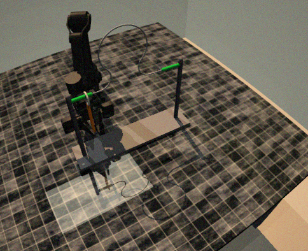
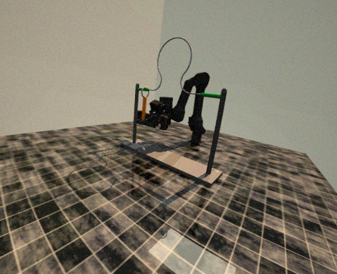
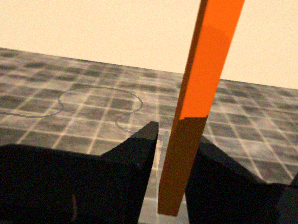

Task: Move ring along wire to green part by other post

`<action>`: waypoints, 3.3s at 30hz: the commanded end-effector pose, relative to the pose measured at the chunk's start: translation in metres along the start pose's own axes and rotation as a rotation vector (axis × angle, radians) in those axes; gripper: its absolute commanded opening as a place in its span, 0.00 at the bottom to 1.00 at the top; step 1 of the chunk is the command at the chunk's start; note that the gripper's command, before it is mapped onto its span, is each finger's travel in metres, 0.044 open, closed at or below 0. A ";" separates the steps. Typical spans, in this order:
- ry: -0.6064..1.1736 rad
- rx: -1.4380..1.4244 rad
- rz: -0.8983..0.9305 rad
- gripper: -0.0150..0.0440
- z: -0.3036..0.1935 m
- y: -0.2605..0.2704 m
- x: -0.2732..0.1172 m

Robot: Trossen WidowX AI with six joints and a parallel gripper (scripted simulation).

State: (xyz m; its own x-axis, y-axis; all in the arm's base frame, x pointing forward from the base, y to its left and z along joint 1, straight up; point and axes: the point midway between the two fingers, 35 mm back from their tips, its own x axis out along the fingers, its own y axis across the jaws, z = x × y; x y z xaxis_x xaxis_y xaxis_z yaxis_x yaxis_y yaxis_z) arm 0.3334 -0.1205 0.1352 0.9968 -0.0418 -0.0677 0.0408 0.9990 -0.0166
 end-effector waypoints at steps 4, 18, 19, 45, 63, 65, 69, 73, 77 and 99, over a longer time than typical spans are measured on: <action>0.000 0.000 0.000 0.08 0.000 0.000 0.000; 0.000 0.001 -0.001 0.00 0.004 0.000 0.000; -0.001 0.002 -0.001 0.00 0.005 0.000 0.000; -0.002 0.005 -0.001 0.00 0.012 0.006 -0.001; -0.005 0.014 0.001 0.00 0.012 0.025 0.000; -0.005 0.018 0.002 0.00 0.012 0.028 0.000; -0.005 0.029 0.003 0.00 0.012 0.033 0.000; -0.006 0.046 0.005 0.00 0.012 0.039 0.000; -0.007 0.074 0.008 0.00 0.012 0.047 0.000; -0.012 0.421 0.039 0.00 0.027 0.109 -0.001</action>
State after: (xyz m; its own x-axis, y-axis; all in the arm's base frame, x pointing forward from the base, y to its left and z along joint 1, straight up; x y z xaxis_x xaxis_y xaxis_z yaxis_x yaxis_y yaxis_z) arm 0.3386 -0.0191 0.1566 0.9986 -0.0075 -0.0520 0.0249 0.9387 0.3438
